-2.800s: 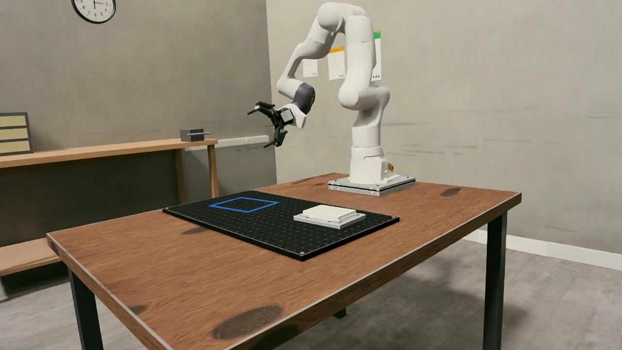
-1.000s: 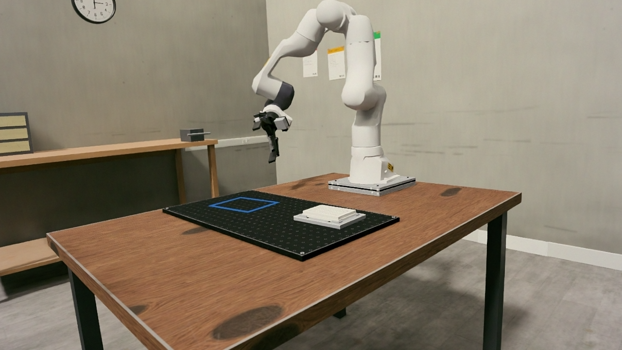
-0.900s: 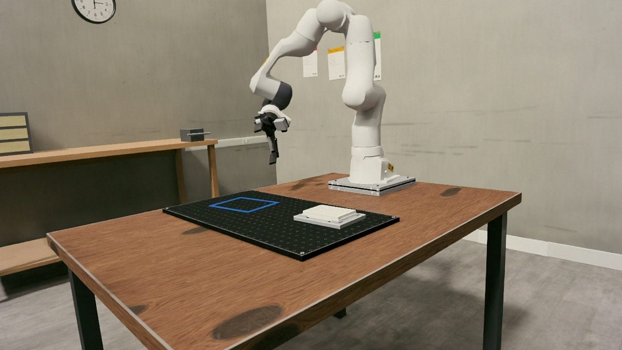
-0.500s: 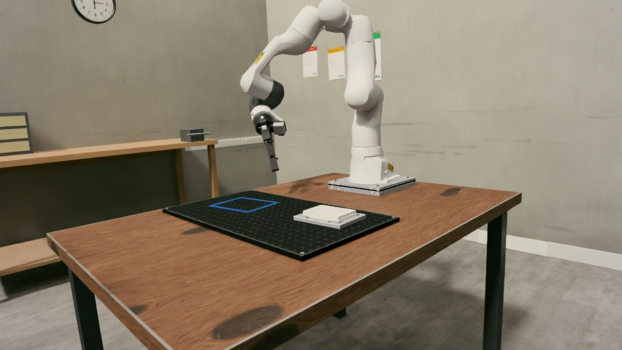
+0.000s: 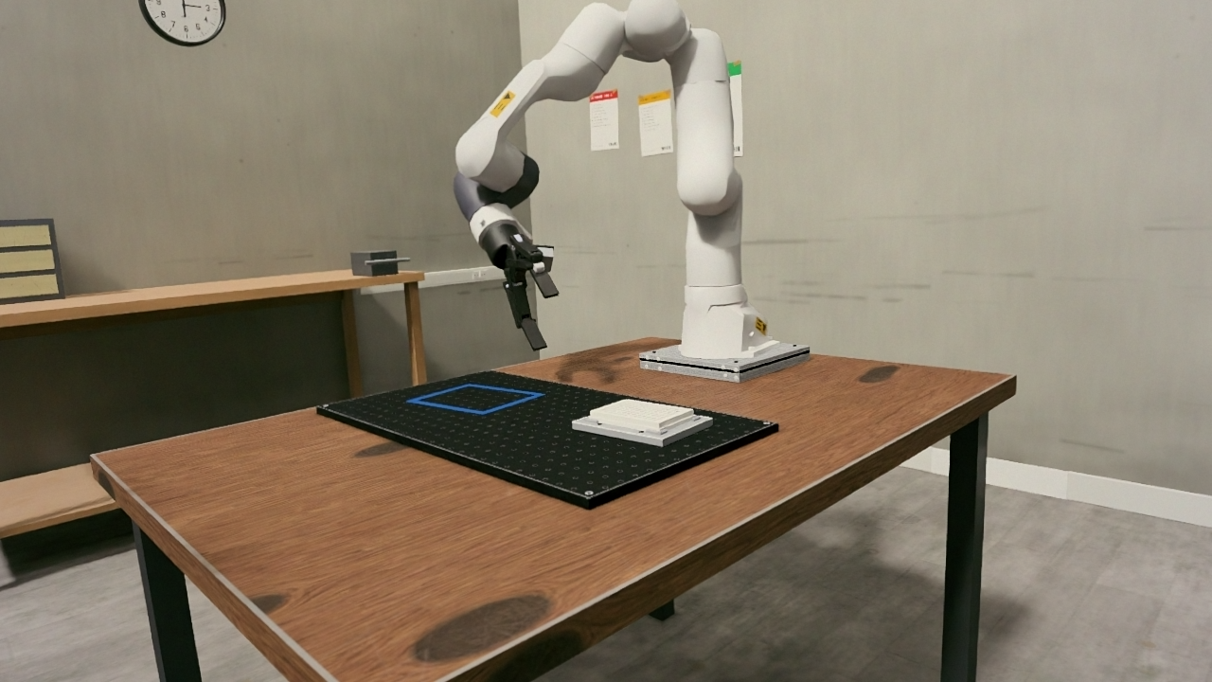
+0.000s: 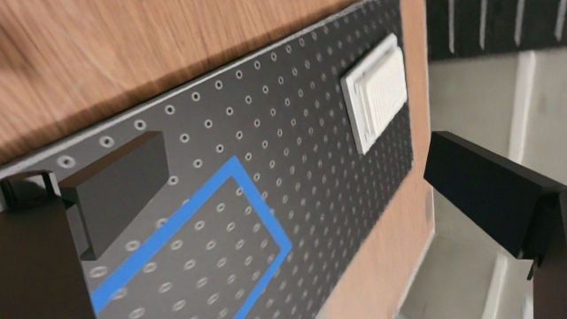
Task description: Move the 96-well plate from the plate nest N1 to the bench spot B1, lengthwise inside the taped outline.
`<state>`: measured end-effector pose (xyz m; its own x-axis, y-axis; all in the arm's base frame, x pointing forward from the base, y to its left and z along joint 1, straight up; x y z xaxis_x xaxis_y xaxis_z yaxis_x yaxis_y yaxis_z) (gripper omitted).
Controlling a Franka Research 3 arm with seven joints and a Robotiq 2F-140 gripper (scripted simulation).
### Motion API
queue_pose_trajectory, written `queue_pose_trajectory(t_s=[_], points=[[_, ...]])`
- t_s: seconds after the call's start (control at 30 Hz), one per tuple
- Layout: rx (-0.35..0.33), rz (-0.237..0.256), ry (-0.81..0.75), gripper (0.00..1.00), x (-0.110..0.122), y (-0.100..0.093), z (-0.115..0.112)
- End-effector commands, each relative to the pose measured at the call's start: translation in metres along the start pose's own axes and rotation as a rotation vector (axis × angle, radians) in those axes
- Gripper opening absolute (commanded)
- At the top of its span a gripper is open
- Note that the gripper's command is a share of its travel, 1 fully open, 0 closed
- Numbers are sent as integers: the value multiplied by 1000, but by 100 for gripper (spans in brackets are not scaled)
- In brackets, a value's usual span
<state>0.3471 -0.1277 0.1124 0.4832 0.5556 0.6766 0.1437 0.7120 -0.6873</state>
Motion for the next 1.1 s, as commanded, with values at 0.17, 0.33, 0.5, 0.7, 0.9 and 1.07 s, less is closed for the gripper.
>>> queue_pose_trajectory(t_s=[0.17,0.33,0.5,0.7,0.9,1.07], points=[[69,151,-197,100,3,23,-4],[128,238,-325,100,12,42,-5],[184,319,-459,100,23,61,-7],[227,380,-568,100,33,75,-8],[288,465,-738,100,51,97,-10],[334,528,-881,100,68,116,-10]])
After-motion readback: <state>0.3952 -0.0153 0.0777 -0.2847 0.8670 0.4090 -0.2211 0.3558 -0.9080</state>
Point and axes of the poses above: the point where the finger pads meet when closed, its own y axis out along the fingers, its own x axis across the jaws, z = x × y, the point moved 1 cm from there along -y, back along the fingers, and after that the axes turned 12 degrees about y, right-handed, at the moved point
